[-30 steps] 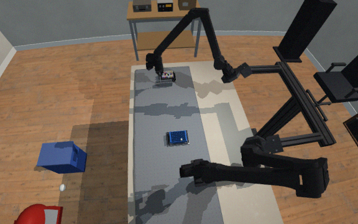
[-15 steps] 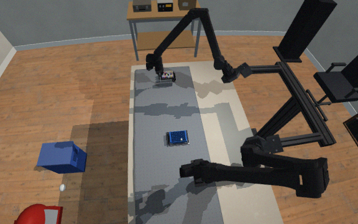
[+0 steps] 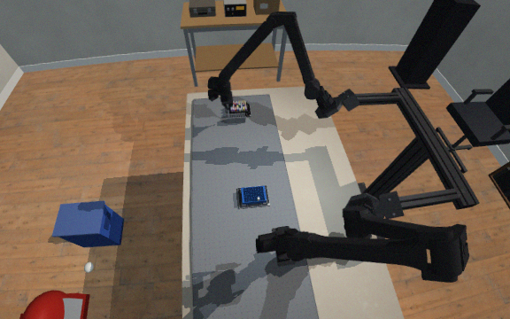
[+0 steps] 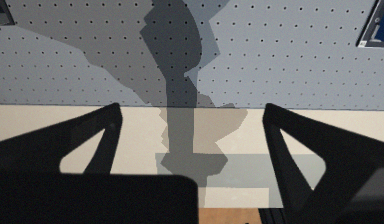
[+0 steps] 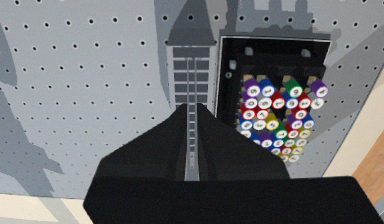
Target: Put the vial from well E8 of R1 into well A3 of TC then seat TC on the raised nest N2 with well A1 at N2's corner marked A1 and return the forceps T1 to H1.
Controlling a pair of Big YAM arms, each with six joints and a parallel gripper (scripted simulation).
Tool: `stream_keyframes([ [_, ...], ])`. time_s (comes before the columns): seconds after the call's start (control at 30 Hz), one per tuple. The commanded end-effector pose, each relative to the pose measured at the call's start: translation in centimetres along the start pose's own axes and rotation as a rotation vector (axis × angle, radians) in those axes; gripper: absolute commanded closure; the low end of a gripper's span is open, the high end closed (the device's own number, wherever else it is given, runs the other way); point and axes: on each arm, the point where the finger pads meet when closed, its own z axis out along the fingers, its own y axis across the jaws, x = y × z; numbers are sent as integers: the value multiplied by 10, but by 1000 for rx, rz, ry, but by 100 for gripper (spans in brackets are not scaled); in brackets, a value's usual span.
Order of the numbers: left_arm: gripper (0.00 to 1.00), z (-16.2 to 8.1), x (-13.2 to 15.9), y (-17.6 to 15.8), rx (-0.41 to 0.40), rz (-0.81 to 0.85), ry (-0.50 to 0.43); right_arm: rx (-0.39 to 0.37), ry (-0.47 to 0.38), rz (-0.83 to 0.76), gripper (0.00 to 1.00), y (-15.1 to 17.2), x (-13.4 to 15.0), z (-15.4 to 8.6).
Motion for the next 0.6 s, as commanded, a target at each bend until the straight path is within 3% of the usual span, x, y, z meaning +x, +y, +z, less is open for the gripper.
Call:
stream_keyframes([
  [0.0,0,-5,-8,2,1,3,-15,16,-25,6,93,-11,-10,-1],
  [0.47,0,-5,-8,2,1,3,-15,8,-3,1,93,-6,1,10],
  [0.57,0,-5,-8,2,1,3,-15,18,-32,7,93,-12,-12,1],
])
